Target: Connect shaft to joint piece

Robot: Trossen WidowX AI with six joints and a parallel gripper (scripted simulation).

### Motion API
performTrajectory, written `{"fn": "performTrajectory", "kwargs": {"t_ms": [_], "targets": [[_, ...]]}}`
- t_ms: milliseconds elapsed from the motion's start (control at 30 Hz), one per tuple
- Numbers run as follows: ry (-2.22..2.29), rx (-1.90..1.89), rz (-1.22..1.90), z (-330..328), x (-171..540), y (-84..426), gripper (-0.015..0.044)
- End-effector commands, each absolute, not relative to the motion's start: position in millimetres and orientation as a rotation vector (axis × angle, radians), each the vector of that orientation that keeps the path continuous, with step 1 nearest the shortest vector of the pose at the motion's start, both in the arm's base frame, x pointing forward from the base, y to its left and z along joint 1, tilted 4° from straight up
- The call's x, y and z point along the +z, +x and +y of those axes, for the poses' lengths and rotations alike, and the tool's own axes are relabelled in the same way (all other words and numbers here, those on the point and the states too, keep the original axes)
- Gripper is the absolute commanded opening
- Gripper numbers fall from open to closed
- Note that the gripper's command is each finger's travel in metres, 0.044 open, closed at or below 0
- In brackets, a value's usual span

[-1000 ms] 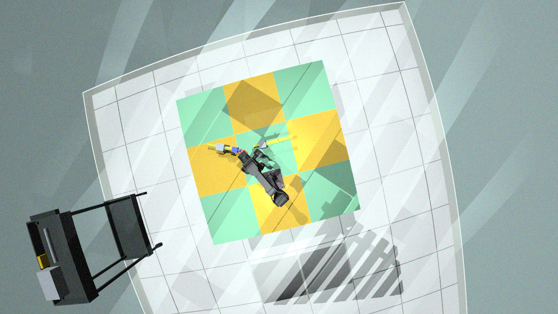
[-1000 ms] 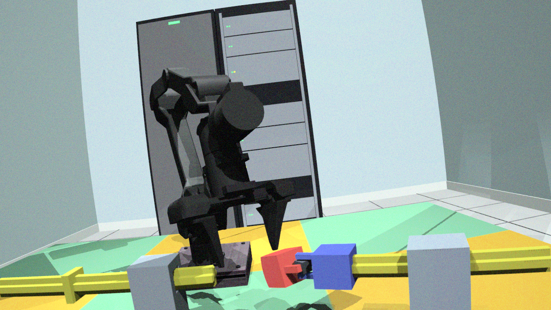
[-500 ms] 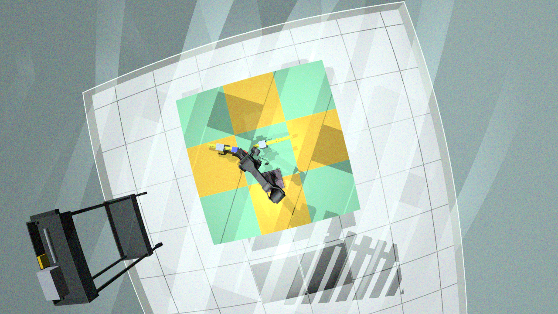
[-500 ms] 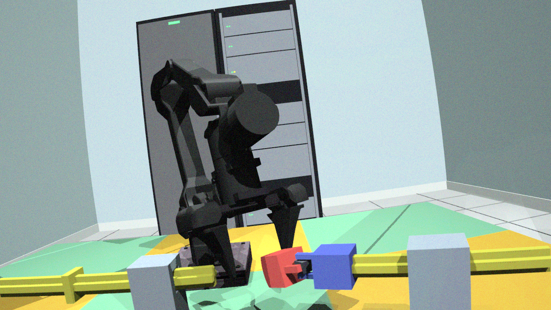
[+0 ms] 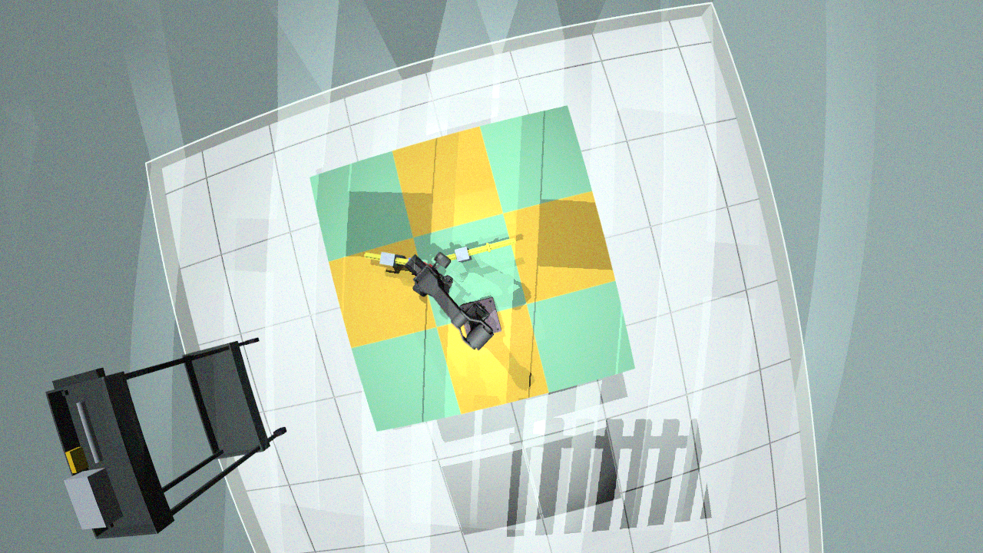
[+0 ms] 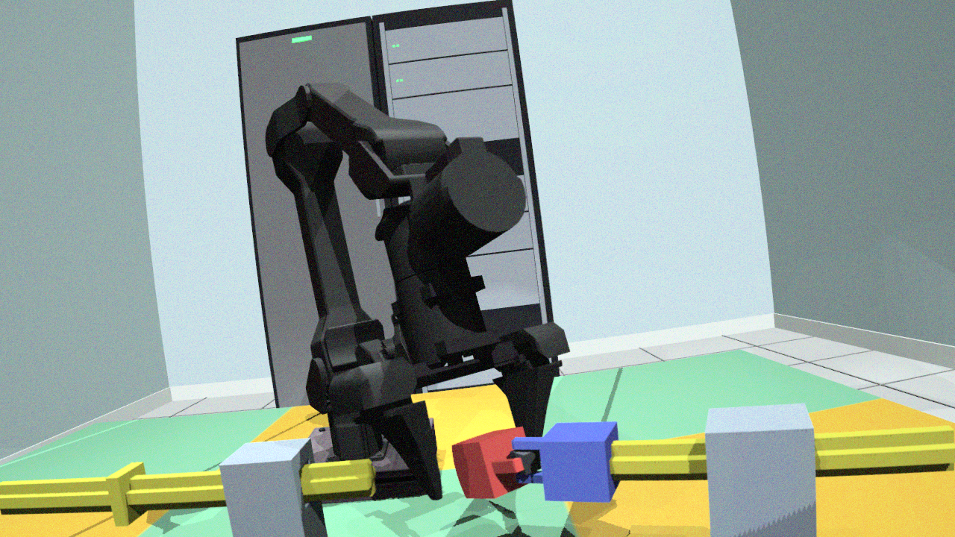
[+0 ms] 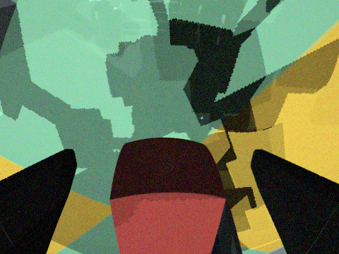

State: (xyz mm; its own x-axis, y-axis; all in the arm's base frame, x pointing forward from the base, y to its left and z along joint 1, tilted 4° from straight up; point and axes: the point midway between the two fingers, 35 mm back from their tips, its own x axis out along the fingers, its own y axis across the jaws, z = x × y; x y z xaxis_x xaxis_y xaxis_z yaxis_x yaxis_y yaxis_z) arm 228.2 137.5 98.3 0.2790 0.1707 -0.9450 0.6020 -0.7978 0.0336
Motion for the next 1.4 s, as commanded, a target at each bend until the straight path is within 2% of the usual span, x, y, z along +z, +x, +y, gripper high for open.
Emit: {"fn": "performTrajectory", "kwargs": {"t_ms": [0, 533, 867, 1367], "targets": [[2.171, -1.529, 0.691, 139, 93, 231, 0.0440], [2.171, -1.529, 0.691, 143, 72, 237, 0.0440], [2.171, -1.529, 0.691, 143, 72, 237, 0.0182], [2.171, -1.529, 0.691, 143, 72, 237, 0.0182]]}}
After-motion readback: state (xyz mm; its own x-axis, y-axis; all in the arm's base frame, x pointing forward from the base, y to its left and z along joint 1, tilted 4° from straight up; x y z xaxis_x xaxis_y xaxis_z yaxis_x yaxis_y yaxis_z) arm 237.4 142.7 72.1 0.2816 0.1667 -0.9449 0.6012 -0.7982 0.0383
